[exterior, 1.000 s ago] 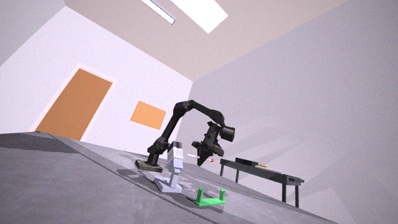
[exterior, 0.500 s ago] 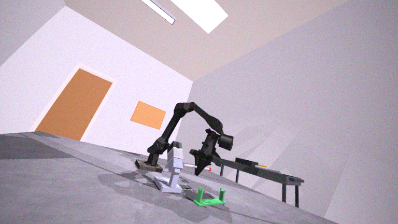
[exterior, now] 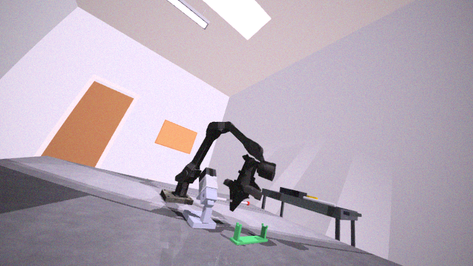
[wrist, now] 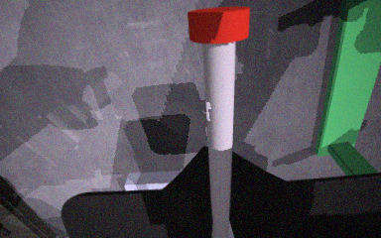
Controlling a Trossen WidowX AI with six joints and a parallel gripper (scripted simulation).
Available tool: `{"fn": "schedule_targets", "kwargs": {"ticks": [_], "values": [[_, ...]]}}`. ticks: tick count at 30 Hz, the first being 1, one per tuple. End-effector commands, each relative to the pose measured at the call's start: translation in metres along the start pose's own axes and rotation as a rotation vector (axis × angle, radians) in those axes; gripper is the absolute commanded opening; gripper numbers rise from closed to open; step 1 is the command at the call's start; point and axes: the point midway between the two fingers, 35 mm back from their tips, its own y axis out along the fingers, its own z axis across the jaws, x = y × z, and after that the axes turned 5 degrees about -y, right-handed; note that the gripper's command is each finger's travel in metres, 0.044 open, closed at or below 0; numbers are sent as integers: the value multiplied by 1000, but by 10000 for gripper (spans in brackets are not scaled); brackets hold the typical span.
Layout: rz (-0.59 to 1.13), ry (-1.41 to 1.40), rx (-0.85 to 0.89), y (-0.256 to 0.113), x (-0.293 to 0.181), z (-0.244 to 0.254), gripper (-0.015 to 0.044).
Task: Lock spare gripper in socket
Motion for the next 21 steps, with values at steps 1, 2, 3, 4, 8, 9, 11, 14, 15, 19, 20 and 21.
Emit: {"fn": "schedule_targets", "kwargs": {"ticks": [1, 2, 3, 4, 8, 9, 11, 14, 15, 19, 20, 21], "values": [[-1, -2, 0, 0, -3, 1, 0], [-1, -2, 0, 1, -4, 1, 0], [-1, -2, 0, 1, -4, 1, 0], [-1, -2, 0, 1, -5, 0, 0], [-1, -2, -1, 2, -7, -1, 0], [-1, -2, -1, 3, -8, -1, 0], [-1, -2, -1, 3, -9, -1, 0], [-1, -2, -1, 3, -10, 0, 0], [-1, -2, -1, 3, -11, 0, 0], [-2, -2, -1, 3, -12, 3, 0], [-2, -2, -1, 3, -12, 3, 0], [-2, -2, -1, 3, -13, 3, 0]]}}
